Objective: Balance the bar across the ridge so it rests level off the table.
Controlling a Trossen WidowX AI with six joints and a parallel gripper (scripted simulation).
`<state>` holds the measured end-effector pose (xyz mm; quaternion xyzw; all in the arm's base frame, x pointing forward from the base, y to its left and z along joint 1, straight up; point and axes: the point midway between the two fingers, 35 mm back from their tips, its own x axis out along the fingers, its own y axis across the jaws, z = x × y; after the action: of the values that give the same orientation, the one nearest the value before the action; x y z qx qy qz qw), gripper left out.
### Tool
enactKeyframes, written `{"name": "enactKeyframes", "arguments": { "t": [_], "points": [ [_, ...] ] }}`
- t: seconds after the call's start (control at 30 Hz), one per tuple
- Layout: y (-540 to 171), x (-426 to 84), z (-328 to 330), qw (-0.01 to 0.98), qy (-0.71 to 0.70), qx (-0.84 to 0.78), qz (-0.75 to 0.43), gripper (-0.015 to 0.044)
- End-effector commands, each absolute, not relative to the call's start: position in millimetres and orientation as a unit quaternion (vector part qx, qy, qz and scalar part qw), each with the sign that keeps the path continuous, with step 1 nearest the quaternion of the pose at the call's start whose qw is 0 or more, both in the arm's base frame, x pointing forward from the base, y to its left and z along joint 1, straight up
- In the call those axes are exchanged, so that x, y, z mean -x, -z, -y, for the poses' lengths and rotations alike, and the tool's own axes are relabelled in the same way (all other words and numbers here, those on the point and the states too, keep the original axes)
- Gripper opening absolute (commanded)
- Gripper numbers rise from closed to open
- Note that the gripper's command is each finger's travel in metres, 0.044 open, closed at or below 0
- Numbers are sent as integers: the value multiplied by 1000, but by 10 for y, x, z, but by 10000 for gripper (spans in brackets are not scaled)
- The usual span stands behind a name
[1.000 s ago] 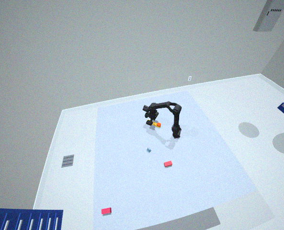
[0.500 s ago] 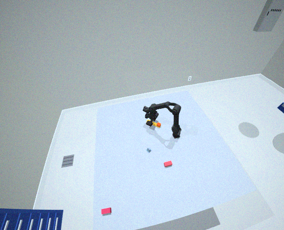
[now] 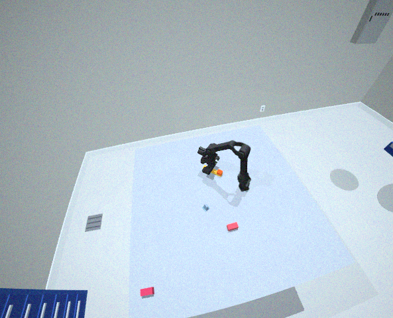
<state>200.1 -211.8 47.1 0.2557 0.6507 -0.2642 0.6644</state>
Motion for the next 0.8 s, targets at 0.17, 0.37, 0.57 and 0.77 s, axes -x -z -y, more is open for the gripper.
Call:
{"name": "enactKeyframes", "arguments": {
  "t": [0.17, 0.37, 0.57, 0.77],
  "points": [
    [-584, -2013, 2130, 665, 264, -255, -651, 0],
    [-736, -2023, 2140, 665, 264, -255, -650, 0],
    [-890, -2027, 2144, 665, 264, -255, -650, 0],
    [-1046, -2025, 2140, 666, 263, -255, -650, 0]
  ]
}}
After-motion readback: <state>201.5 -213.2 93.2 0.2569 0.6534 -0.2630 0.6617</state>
